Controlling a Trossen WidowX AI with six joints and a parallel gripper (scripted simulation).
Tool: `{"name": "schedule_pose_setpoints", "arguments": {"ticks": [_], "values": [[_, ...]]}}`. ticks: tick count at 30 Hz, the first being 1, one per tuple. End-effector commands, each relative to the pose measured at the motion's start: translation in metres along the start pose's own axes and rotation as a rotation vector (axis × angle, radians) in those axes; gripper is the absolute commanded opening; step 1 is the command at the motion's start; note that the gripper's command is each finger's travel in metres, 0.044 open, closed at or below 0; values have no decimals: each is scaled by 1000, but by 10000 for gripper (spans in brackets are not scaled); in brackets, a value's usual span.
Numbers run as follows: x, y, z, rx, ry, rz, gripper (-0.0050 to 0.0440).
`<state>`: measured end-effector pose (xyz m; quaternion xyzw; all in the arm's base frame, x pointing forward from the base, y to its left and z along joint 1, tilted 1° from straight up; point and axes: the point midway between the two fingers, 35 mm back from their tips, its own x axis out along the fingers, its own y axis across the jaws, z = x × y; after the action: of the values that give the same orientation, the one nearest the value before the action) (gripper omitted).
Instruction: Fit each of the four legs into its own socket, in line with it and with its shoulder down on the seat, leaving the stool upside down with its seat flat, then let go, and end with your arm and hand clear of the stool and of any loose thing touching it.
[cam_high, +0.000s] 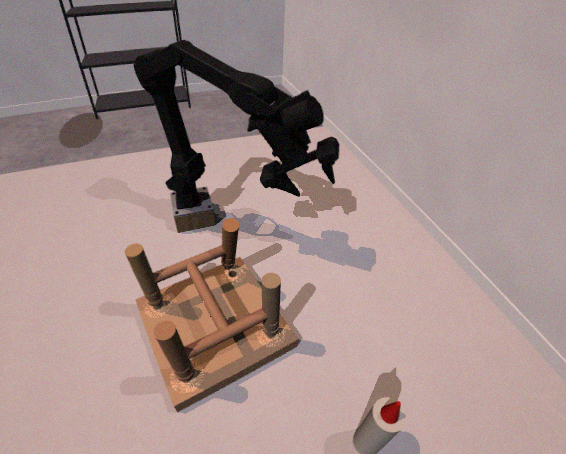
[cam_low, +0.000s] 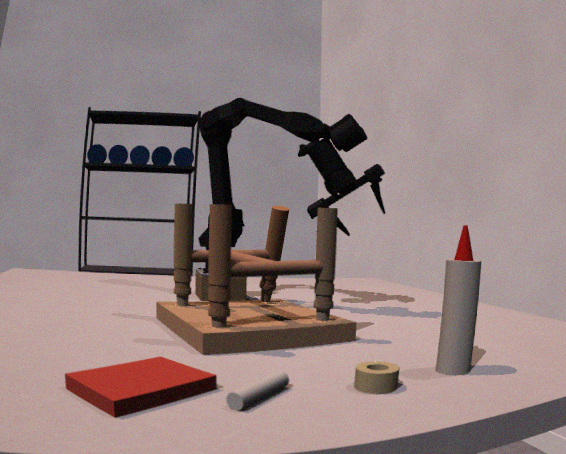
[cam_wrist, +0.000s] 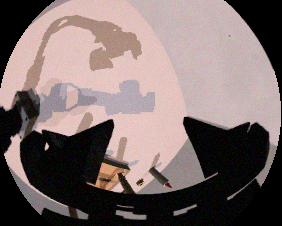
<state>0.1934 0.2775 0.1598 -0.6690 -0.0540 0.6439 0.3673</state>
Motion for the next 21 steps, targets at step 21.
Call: {"name": "schedule_pose_setpoints", "arguments": {"ticks": [21], "values": [[-170, 71, -143, 680, 533, 13, 440]]}}
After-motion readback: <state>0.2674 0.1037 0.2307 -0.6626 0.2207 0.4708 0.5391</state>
